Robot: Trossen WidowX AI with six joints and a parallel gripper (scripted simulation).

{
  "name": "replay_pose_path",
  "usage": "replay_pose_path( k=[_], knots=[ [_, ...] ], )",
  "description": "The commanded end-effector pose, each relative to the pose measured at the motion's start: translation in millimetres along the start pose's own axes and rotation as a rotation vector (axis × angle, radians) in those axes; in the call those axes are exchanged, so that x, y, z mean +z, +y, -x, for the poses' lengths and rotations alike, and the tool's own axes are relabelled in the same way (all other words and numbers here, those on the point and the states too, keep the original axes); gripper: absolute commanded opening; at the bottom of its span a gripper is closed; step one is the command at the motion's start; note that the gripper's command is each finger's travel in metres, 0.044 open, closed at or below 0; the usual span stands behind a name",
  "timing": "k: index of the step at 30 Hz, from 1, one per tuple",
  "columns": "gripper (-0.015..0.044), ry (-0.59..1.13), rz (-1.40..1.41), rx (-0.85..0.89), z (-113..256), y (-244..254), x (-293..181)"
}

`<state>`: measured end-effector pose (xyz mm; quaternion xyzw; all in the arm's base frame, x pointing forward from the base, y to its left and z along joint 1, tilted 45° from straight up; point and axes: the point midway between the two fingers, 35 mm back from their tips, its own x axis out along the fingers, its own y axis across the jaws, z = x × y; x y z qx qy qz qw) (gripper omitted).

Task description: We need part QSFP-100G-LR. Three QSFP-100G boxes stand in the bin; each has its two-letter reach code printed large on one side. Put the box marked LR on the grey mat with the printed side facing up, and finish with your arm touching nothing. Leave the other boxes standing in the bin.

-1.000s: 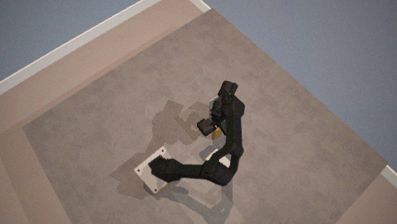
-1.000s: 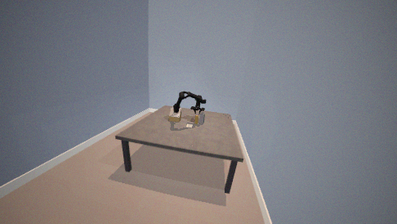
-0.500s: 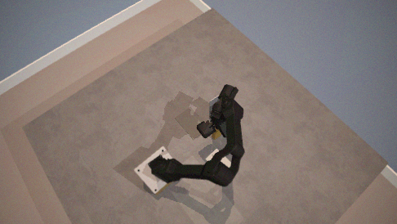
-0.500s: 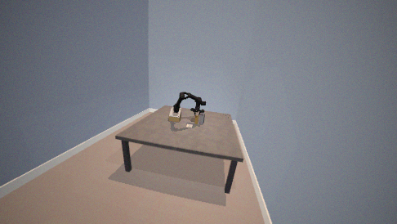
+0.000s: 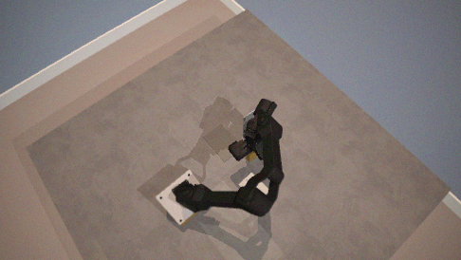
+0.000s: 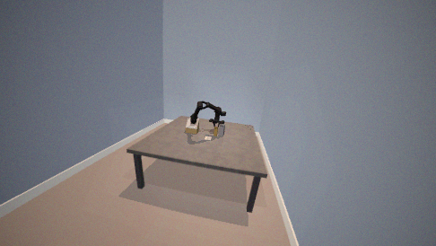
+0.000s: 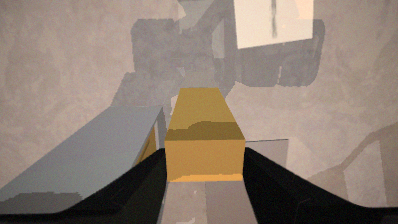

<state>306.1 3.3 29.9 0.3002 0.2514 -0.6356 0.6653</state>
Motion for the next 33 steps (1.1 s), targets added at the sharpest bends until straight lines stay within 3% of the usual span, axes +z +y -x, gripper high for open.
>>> replay_pose_path(
  k=[1, 33],
  knots=[
    [0.0153, 0.000, -0.001, 0.000, 0, 0, 0],
    [0.0153, 0.003, 0.020, 0.002, 14, -14, -22]
  ],
)
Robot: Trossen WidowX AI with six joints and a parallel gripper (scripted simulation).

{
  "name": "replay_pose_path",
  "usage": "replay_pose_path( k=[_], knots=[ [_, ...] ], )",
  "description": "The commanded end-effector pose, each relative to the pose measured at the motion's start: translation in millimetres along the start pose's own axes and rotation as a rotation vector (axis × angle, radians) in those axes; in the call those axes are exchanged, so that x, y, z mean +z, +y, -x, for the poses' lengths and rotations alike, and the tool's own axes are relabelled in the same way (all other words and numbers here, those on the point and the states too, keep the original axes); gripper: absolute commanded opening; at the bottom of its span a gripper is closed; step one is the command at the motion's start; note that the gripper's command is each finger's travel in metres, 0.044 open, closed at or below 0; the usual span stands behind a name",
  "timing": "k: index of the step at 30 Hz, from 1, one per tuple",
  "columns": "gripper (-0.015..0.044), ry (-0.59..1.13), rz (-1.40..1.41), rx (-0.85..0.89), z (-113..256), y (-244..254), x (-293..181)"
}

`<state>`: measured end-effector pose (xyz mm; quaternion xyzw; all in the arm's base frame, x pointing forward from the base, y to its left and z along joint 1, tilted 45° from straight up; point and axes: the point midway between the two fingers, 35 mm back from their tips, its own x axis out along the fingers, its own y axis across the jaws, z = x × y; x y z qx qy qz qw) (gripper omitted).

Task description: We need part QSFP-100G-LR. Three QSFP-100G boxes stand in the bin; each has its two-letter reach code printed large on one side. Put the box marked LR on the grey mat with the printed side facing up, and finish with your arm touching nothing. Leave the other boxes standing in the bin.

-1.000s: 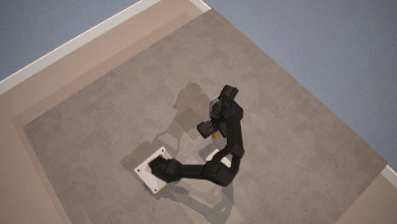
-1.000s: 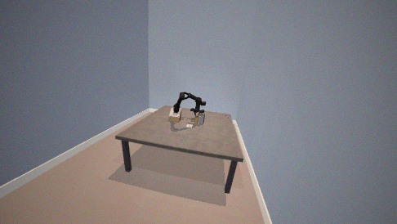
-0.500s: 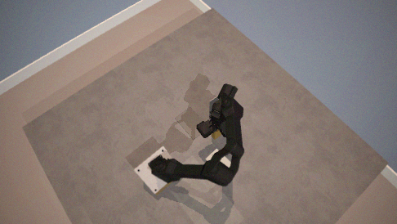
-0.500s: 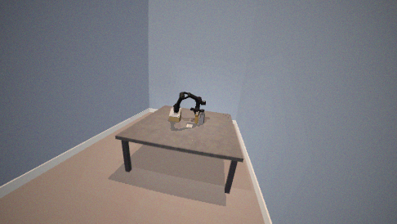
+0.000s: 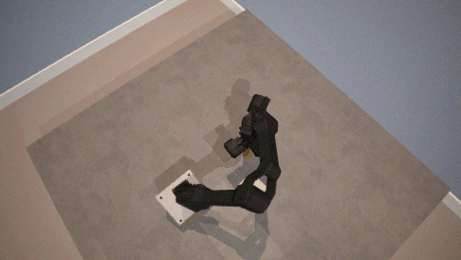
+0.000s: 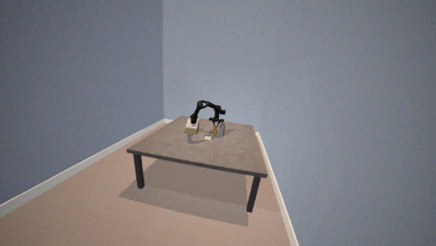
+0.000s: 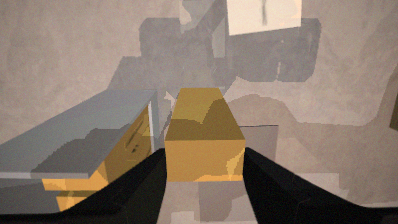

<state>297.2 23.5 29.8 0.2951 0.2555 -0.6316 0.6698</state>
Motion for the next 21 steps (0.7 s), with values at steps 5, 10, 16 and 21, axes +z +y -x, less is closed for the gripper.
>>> replay_pose_path(
  k=[5, 10, 16, 21],
  knots=[
    [0.0153, 0.005, 0.010, -0.004, 0, -11, -17],
    [0.0153, 0.006, 0.016, -0.005, 1, -18, -26],
    [0.0153, 0.005, 0.023, -0.005, 2, -27, -36],
    [0.0153, 0.004, 0.029, -0.005, 2, -34, -44]
  ],
)
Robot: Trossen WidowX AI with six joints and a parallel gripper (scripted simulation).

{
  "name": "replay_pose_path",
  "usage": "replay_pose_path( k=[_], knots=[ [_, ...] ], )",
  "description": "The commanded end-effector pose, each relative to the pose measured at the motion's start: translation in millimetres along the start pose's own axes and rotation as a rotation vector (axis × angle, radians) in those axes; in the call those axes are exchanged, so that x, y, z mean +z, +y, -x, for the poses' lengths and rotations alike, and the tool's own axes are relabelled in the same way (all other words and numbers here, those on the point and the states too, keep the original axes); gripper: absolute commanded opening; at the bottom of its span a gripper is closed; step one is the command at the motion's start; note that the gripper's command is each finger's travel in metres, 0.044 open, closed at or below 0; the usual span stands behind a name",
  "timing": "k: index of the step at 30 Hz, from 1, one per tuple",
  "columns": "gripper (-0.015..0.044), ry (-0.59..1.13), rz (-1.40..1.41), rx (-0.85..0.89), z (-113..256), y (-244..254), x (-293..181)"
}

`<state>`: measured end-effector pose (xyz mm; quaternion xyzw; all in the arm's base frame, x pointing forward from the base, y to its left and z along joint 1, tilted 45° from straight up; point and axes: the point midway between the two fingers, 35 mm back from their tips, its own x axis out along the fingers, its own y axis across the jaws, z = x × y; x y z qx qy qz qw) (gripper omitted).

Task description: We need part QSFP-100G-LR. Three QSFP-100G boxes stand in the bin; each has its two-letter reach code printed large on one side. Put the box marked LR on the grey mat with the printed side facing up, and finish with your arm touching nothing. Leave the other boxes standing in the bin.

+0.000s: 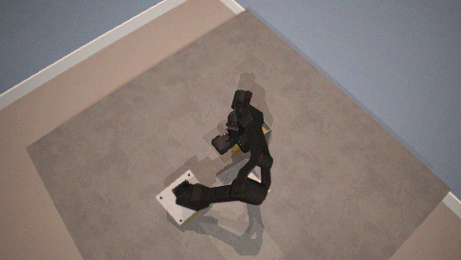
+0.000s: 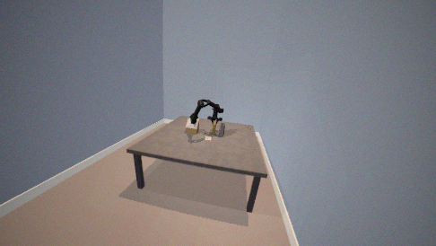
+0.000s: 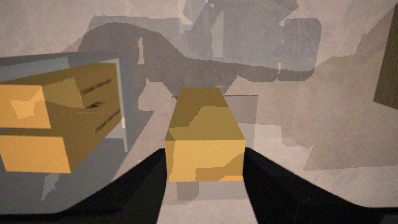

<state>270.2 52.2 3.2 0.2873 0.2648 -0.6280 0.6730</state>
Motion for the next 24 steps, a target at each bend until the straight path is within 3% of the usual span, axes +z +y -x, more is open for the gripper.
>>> replay_pose_path(
  k=[1, 24],
  knots=[
    [0.0153, 0.000, 0.004, -0.005, -1, -7, -8],
    [0.0153, -0.003, 0.011, -0.005, -16, -17, -18]
  ],
)
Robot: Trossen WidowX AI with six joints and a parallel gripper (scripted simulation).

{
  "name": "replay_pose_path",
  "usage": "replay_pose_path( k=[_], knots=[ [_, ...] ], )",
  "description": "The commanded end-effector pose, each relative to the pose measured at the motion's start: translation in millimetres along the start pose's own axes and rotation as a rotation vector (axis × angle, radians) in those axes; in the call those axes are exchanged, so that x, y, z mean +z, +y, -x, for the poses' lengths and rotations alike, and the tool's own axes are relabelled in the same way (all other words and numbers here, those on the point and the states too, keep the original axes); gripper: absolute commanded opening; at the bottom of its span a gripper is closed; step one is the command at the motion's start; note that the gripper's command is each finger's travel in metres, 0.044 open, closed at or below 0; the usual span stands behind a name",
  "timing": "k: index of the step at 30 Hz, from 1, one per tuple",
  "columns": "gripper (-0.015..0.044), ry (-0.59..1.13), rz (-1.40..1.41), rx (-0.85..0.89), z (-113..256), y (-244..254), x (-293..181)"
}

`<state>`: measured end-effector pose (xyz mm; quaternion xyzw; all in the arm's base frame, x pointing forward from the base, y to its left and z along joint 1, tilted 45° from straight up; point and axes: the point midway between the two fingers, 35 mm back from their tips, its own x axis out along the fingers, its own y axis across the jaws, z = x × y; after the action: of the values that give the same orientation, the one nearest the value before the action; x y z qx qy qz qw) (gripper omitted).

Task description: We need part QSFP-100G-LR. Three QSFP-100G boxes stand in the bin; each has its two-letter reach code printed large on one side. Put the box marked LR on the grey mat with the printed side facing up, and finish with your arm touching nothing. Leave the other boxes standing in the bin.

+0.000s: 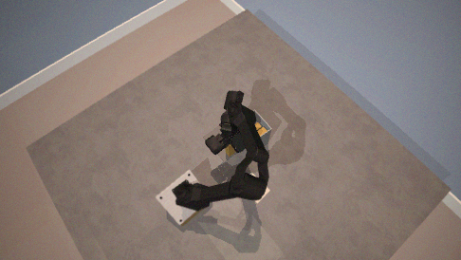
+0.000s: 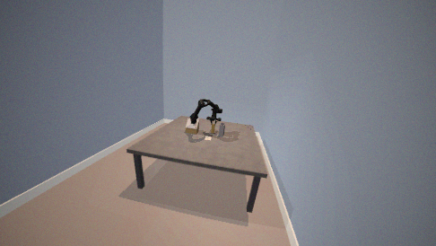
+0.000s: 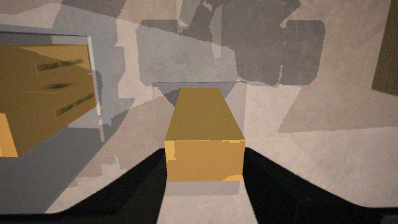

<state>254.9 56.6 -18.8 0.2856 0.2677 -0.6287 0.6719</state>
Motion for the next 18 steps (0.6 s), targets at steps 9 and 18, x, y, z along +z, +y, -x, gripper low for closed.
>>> replay_pose_path(
  k=[9, 18],
  knots=[
    [0.0237, -0.001, 0.000, -0.003, -3, -1, 0],
    [0.0237, -0.004, 0.005, -0.001, 11, -1, 1]
  ],
)
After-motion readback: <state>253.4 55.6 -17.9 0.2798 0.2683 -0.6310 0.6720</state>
